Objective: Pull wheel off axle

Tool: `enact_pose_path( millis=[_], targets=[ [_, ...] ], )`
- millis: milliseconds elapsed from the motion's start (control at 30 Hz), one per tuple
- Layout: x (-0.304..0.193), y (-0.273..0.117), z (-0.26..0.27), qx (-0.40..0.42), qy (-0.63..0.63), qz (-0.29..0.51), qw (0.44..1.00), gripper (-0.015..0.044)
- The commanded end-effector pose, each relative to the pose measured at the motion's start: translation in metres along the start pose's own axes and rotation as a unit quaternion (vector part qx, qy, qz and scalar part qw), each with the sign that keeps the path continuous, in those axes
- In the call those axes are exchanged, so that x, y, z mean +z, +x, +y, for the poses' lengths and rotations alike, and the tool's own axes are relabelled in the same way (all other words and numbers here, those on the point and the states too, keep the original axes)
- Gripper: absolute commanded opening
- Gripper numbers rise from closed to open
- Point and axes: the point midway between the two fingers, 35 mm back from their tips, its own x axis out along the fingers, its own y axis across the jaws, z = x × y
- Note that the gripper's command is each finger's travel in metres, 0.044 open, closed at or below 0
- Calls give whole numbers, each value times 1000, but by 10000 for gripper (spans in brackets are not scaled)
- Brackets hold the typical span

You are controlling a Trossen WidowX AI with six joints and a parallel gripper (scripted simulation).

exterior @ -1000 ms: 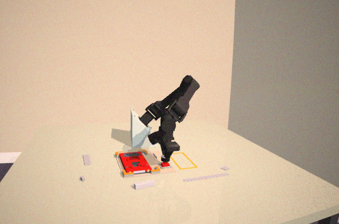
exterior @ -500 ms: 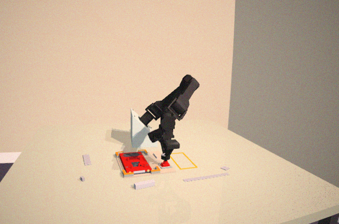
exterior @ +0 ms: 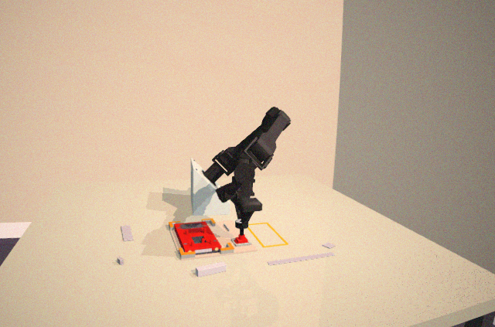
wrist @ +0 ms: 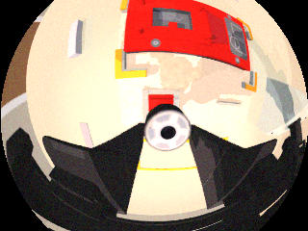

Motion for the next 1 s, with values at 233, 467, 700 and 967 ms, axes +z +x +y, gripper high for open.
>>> enact_pose_path(
  millis=[233,467,700,967],
  targets=[
    [0,-5,1,3,-3,-1,1000,0],
    [0,-8,1,3,-2,-1,1000,0],
    [1,-19,1,3,-2,-1,1000,0],
    [-1,-37,-5,1,3,2,1000,0]
  ],
)
